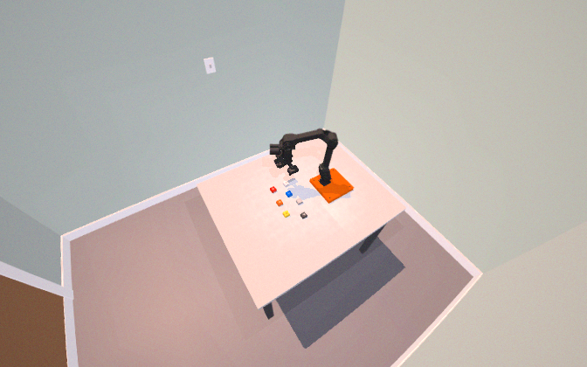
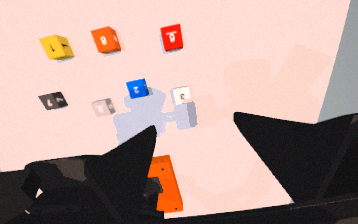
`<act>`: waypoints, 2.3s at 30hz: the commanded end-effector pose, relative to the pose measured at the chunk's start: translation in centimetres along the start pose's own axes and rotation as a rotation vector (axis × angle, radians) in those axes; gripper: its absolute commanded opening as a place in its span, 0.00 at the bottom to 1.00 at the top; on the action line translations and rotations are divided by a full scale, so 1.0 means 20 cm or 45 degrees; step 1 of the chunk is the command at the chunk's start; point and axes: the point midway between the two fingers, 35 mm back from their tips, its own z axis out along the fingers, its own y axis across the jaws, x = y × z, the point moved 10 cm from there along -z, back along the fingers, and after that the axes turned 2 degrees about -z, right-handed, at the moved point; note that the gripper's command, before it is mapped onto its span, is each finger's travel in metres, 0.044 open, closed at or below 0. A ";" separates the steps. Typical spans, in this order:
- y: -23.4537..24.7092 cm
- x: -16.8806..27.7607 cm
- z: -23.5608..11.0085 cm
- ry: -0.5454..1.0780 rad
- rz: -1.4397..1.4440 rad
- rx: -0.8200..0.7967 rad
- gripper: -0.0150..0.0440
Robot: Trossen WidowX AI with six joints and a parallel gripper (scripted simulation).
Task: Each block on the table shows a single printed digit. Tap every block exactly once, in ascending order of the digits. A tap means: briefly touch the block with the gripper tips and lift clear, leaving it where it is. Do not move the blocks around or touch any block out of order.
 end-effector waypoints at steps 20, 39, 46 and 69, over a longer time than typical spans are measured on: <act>0.18 -0.13 0.00 -0.003 -0.012 -0.020 0.93; 0.45 -0.23 0.00 -0.005 -0.012 -0.027 0.93; 0.46 -0.23 0.00 -0.005 -0.012 -0.028 0.93; 0.86 -0.06 -0.01 -0.001 -0.012 -0.039 0.93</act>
